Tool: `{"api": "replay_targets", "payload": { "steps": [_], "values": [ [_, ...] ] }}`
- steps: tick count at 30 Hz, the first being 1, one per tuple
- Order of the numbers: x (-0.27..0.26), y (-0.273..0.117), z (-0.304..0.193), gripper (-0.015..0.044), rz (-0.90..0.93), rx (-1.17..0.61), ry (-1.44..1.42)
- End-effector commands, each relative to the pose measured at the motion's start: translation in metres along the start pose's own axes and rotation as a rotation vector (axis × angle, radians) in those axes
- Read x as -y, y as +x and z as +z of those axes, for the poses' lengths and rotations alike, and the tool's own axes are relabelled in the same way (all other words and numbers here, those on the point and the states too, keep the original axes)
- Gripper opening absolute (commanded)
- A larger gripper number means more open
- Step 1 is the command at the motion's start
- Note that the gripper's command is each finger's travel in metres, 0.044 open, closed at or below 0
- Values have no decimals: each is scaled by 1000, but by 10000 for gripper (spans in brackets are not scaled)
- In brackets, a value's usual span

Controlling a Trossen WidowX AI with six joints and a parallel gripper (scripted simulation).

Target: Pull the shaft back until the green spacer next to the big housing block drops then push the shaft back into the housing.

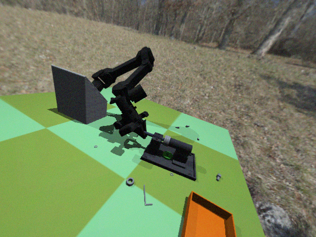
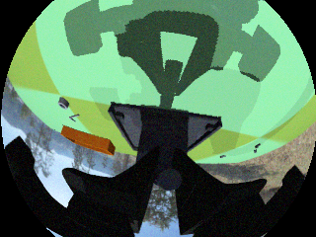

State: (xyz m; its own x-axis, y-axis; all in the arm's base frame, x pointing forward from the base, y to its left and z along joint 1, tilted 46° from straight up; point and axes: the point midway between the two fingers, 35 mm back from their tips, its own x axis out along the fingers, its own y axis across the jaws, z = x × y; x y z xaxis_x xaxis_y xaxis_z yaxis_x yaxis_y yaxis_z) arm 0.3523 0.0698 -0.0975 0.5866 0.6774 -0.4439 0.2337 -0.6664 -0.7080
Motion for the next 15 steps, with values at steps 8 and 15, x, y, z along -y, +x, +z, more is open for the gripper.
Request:
{"api": "replay_targets", "payload": {
  "steps": [8,15],
  "values": [
    [0,4,-5,0,1,-4,0],
    [0,6,-7,0,1,-4,0]
  ]
}}
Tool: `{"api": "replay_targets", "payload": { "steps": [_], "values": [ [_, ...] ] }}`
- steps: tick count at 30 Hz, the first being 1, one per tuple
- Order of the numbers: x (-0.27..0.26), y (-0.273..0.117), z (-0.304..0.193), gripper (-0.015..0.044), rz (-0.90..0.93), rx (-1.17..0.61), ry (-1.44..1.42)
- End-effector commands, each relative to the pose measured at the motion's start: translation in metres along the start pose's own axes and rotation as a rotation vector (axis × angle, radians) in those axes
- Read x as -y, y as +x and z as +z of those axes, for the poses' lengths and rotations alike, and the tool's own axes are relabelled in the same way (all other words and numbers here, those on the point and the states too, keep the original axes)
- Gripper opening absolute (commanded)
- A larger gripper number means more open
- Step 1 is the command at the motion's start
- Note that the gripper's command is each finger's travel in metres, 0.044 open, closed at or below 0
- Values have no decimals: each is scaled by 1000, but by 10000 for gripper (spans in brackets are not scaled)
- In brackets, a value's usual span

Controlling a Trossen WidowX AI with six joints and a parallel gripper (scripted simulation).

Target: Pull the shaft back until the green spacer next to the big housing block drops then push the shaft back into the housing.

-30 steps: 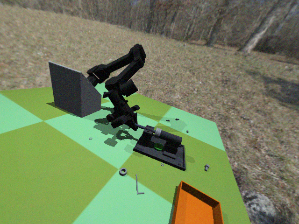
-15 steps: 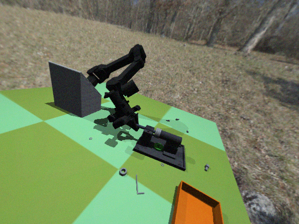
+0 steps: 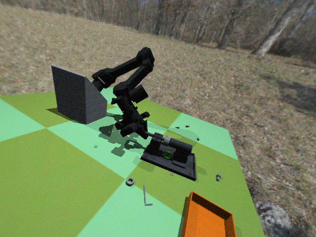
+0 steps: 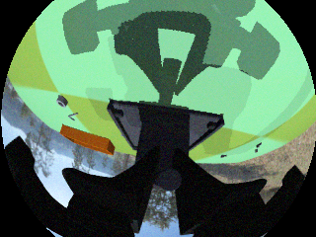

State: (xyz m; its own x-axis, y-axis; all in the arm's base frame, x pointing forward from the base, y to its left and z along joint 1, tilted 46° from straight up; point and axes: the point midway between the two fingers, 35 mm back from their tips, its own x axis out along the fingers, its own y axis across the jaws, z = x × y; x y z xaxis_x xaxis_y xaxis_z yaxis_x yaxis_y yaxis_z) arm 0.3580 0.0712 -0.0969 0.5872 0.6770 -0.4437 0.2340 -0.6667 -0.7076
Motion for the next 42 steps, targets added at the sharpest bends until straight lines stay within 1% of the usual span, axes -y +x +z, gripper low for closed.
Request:
{"api": "replay_targets", "payload": {
  "steps": [1,42],
  "values": [
    [0,2,-3,0,0,-3,0],
    [0,13,-14,0,0,-4,0]
  ]
}}
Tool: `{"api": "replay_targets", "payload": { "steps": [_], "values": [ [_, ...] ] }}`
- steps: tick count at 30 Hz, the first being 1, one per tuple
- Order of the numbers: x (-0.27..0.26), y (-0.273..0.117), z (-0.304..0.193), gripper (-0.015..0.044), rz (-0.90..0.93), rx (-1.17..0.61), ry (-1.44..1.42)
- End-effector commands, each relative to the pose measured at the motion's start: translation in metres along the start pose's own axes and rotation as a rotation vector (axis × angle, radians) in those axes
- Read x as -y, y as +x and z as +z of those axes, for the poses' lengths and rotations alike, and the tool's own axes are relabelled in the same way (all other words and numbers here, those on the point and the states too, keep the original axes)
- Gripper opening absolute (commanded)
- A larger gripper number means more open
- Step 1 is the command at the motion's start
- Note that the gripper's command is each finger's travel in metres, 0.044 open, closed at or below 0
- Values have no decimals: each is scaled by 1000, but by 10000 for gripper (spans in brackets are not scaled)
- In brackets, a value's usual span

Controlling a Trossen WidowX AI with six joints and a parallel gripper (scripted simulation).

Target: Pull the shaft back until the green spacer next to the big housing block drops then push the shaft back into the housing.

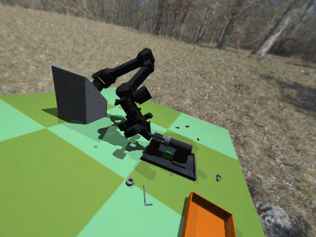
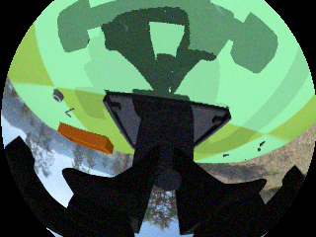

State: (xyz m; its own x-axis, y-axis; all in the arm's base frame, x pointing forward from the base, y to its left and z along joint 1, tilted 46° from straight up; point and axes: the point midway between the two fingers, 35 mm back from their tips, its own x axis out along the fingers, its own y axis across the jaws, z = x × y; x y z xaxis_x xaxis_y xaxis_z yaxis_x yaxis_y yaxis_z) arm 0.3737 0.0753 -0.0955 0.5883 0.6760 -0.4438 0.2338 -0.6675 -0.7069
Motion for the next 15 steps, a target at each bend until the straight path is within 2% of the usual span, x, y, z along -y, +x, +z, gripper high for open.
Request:
{"api": "replay_targets", "payload": {
  "steps": [1,15],
  "values": [
    [0,2,-3,0,-1,-3,0],
    [0,4,-5,0,-1,-3,0]
  ]
}}
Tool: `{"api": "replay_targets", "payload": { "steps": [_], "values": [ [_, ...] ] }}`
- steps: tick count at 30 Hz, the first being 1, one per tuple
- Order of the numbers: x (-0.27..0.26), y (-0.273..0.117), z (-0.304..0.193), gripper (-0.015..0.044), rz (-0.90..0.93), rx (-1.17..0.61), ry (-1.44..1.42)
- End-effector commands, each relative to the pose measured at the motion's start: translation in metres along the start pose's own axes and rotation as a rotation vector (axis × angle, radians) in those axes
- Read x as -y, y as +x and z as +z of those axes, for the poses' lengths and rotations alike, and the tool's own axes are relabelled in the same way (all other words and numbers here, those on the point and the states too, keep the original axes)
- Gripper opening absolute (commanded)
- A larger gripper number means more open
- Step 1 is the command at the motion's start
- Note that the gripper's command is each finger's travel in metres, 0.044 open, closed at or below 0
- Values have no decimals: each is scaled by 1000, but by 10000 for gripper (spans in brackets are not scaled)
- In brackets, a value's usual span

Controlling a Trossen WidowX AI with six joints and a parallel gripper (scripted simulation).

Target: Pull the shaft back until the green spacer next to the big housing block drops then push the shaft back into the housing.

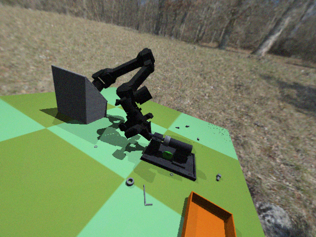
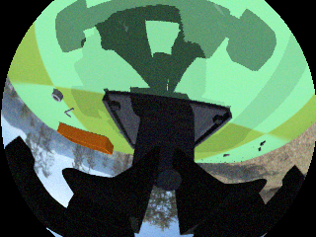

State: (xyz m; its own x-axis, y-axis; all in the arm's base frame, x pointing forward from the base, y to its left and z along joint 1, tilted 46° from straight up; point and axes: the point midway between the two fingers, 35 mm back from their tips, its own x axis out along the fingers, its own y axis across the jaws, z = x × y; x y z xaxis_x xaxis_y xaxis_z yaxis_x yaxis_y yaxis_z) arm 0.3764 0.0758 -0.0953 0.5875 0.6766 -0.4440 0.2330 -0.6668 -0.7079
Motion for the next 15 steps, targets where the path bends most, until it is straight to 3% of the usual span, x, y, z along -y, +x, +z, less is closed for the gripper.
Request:
{"api": "replay_targets", "payload": {
  "steps": [1,3,15],
  "values": [
    [0,2,-3,0,-1,-4,-1],
    [1,2,-3,0,-1,-4,-1],
    [0,0,0,315,0,0,0]
  ]
}}
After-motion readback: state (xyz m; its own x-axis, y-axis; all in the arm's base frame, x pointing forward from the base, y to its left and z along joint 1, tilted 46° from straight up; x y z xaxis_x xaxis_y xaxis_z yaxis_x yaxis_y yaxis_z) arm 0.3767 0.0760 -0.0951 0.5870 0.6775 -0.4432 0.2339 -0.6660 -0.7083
